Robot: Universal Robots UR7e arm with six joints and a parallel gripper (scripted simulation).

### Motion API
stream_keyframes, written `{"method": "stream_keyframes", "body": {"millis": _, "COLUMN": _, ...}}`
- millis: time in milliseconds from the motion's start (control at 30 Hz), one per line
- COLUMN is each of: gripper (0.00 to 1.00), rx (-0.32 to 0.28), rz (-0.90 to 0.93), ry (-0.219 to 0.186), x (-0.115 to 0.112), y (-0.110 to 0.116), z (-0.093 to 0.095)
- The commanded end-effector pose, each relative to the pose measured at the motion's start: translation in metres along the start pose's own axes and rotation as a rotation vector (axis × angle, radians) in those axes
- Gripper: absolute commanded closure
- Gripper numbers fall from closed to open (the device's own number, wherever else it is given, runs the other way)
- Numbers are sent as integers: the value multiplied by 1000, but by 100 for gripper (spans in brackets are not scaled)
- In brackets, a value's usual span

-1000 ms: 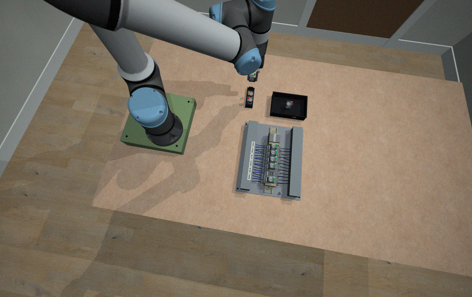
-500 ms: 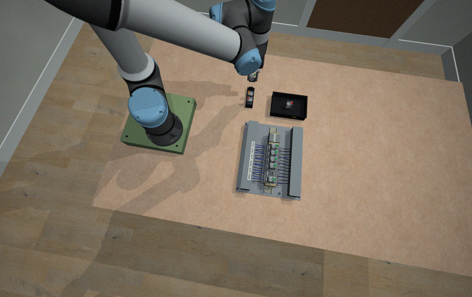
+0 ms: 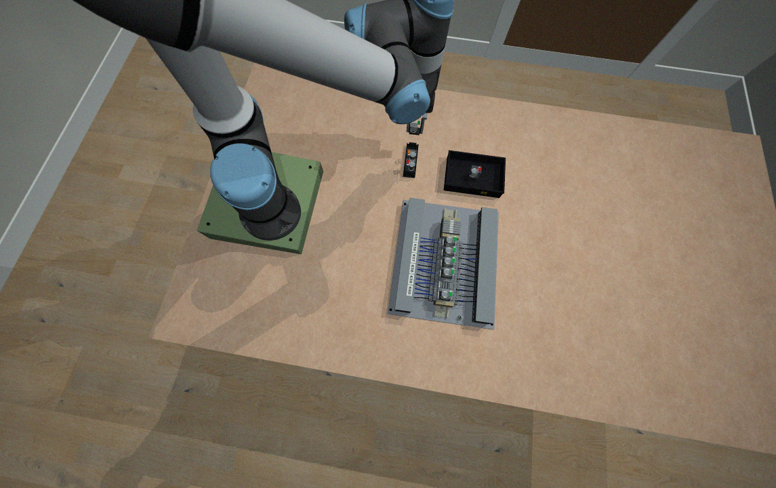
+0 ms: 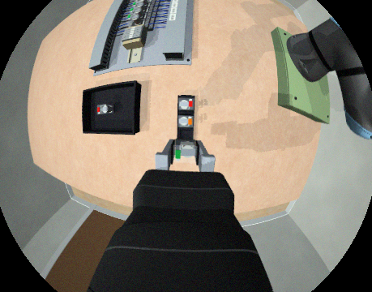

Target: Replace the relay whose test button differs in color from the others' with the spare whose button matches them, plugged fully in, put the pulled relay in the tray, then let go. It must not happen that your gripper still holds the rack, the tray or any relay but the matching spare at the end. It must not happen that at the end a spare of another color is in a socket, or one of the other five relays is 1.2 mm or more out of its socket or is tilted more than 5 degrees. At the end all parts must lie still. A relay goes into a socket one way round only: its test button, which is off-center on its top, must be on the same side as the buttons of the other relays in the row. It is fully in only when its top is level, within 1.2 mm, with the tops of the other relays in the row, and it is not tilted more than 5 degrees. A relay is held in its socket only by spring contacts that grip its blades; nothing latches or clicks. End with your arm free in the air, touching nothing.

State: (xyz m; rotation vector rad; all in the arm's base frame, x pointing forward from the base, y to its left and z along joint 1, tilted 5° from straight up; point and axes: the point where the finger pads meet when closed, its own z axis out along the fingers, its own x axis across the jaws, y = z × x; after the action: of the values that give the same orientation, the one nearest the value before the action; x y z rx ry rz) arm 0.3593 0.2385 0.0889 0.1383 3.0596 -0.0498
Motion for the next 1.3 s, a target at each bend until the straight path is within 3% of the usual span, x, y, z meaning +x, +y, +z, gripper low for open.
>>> {"method": "stream_keyframes", "body": {"millis": 0, "gripper": 100, "rx": -1, "rz": 4, "ry": -1, "x": 0, "y": 0, "z": 0}}
{"method": "stream_keyframes", "body": {"millis": 200, "gripper": 100, "rx": -1, "rz": 4, "ry": -1, "x": 0, "y": 0, "z": 0}}
{"method": "stream_keyframes", "body": {"millis": 367, "gripper": 100, "rx": -1, "rz": 4, "ry": -1, "x": -19, "y": -57, "z": 0}}
{"method": "stream_keyframes", "body": {"millis": 767, "gripper": 100, "rx": -1, "rz": 4, "ry": -1, "x": -19, "y": -57, "z": 0}}
{"method": "stream_keyframes", "body": {"millis": 933, "gripper": 100, "rx": 0, "rz": 4, "ry": -1, "x": -37, "y": -112, "z": 1}}
{"method": "stream_keyframes", "body": {"millis": 1267, "gripper": 100, "rx": 0, "rz": 4, "ry": -1, "x": -37, "y": -112, "z": 1}}
